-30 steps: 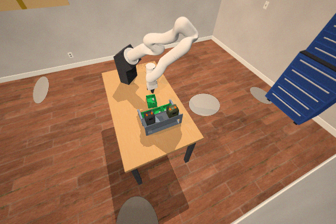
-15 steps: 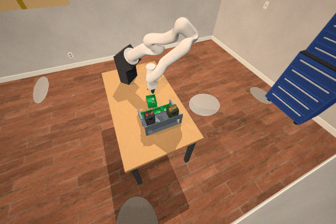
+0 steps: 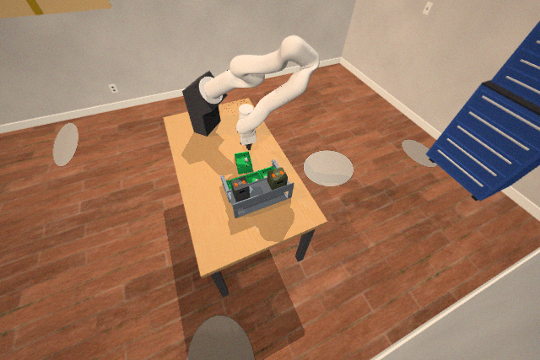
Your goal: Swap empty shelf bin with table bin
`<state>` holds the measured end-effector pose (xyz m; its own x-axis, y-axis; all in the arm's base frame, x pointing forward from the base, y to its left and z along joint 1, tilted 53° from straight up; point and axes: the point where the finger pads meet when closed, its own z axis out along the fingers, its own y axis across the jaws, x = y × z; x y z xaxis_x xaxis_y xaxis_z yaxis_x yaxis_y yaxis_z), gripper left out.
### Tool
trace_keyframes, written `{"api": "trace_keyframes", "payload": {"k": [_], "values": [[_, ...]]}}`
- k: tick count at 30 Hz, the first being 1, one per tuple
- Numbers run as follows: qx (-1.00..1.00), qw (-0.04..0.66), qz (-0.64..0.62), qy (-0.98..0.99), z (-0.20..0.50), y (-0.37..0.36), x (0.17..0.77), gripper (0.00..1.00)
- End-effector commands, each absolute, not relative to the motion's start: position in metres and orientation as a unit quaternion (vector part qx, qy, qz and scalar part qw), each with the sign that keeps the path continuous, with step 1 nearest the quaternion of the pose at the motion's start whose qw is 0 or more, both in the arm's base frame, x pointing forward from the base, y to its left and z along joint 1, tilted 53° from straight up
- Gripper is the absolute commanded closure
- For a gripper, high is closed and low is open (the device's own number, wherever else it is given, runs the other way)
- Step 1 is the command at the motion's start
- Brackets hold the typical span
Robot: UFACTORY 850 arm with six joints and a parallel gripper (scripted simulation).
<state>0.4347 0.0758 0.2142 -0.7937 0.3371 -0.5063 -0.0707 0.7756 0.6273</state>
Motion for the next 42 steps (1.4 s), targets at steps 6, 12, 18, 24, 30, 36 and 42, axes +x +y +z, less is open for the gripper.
{"api": "trace_keyframes", "payload": {"k": [6, 12, 18, 24, 30, 36, 42], "values": [[0.093, 0.307, 0.327, 0.889, 0.2020, 0.0943, 0.4314, 1.00], [0.094, 0.307, 0.327, 0.889, 0.2016, 0.0950, 0.4312, 1.00], [0.094, 0.307, 0.327, 0.889, 0.2016, 0.0950, 0.4312, 1.00], [0.094, 0.307, 0.327, 0.889, 0.2016, 0.0950, 0.4312, 1.00], [0.094, 0.307, 0.327, 0.889, 0.2016, 0.0950, 0.4312, 1.00], [0.094, 0.307, 0.327, 0.889, 0.2016, 0.0950, 0.4312, 0.74], [0.094, 0.307, 0.327, 0.889, 0.2016, 0.0950, 0.4312, 0.74]]}}
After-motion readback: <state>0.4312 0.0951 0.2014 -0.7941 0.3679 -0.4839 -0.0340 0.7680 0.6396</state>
